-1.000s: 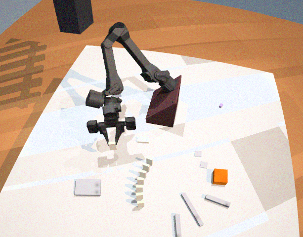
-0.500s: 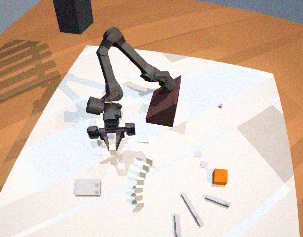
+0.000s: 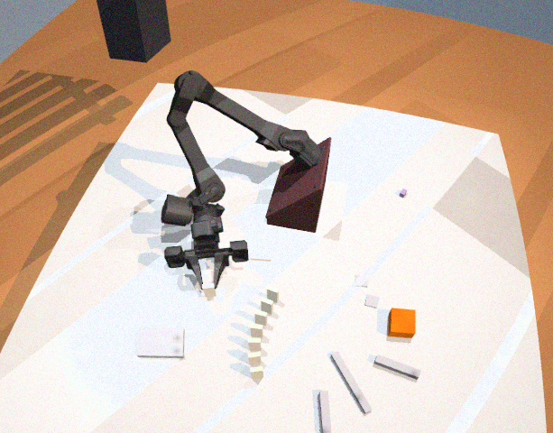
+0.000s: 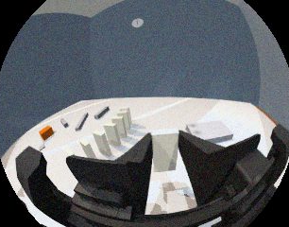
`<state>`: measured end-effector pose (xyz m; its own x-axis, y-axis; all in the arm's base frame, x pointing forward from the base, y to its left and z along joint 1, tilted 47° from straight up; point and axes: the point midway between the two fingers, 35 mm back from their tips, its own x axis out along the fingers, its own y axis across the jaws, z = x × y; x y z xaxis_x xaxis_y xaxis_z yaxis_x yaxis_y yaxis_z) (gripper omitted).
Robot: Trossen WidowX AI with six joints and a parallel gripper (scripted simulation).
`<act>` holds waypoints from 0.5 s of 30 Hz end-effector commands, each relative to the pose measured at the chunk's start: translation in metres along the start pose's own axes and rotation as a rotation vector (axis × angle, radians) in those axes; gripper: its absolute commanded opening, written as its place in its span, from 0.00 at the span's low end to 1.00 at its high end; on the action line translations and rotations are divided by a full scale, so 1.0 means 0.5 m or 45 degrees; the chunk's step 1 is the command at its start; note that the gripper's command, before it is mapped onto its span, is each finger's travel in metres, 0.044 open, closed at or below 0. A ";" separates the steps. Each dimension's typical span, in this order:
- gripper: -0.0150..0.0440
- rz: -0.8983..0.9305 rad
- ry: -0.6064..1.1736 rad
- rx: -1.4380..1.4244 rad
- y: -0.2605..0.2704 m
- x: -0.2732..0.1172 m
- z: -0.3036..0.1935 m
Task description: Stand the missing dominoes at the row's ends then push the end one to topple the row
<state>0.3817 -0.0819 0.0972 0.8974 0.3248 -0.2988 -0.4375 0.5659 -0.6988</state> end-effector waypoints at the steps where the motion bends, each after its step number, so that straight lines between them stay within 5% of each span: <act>1: 0.44 -0.002 -0.006 -0.007 0.001 0.002 -0.024; 15: 0.44 -0.004 -0.006 -0.005 0.005 0.003 -0.057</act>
<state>0.3835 -0.1020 0.0761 0.8994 0.3216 -0.2962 -0.4336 0.5688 -0.6989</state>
